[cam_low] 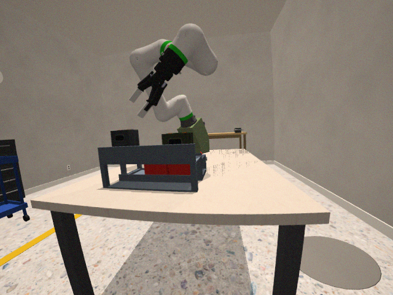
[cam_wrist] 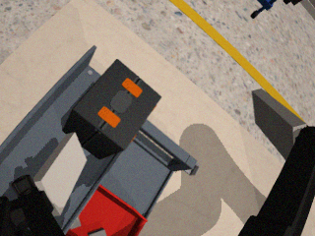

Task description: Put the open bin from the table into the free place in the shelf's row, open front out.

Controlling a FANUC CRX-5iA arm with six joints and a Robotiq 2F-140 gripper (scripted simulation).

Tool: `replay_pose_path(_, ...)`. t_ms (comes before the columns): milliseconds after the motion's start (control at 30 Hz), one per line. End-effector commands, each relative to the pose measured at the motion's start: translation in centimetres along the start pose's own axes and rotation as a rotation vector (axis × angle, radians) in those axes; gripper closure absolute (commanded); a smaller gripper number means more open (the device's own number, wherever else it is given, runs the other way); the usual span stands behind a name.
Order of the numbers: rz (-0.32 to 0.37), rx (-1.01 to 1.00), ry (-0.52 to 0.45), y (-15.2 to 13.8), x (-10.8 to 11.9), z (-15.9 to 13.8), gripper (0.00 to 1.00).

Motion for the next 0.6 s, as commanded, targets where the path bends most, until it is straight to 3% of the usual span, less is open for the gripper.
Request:
replay_pose_path(0,0.000,0.000,0.000,0.01,0.02,0.01,0.00)
replay_pose_path(567,0.000,0.000,0.000,0.01,0.02,0.02,0.00)
Point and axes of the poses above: the point where the finger pads meet when closed, its own x axis back along the fingers, its own y axis across the jaws, z = x × y, the point moved 2 cm from there along x, back along the fingers, and after that the axes turned 15 degrees about x, right-handed, at the moved point
